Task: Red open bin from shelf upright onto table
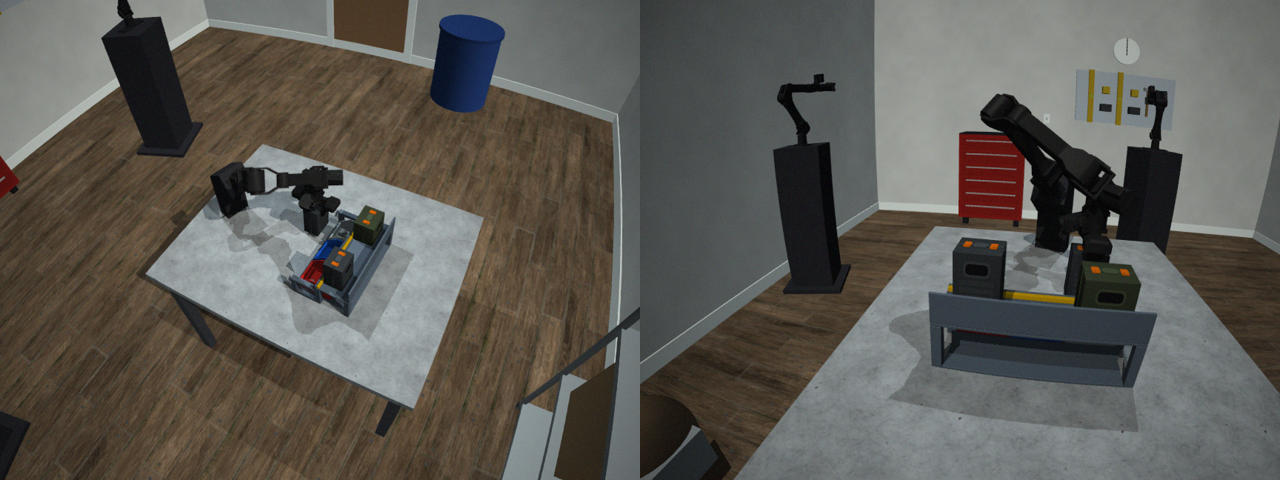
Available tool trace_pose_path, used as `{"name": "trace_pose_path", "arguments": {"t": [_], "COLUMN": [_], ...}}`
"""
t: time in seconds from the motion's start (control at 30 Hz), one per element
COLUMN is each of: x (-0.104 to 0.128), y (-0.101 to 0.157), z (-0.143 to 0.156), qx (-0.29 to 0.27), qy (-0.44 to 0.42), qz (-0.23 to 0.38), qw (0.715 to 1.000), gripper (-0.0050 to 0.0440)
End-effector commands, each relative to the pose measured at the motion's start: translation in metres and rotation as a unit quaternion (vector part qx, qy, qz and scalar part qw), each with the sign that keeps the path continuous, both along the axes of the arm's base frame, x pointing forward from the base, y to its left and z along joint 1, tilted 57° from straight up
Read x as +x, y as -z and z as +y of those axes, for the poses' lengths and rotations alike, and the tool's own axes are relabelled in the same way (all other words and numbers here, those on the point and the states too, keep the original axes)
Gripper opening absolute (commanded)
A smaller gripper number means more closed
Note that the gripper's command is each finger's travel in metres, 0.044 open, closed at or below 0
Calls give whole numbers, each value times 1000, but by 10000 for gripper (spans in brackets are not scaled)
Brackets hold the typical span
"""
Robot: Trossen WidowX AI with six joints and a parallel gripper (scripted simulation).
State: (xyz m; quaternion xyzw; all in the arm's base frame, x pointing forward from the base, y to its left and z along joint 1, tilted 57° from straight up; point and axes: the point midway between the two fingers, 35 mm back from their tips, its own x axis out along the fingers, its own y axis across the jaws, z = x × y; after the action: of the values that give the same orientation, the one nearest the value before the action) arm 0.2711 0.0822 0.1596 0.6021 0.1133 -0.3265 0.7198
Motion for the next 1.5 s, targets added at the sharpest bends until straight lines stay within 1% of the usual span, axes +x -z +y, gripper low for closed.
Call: {"name": "trace_pose_path", "arguments": {"t": [0.0, 0.13, 0.53, 0.57, 1.47], "x": [0, -2, -2, 0, -2], "y": [-6, -9, -9, -6, -9], "z": [2, 5, 5, 2, 5], "qx": [7, 11, 11, 7, 11], "qy": [-3, -10, -10, -3, -10], "qz": [-8, -13, -13, -8, -13], "qw": [1000, 1000, 1000, 1000, 1000], "gripper": [0, 0, 0, 0, 0]}}
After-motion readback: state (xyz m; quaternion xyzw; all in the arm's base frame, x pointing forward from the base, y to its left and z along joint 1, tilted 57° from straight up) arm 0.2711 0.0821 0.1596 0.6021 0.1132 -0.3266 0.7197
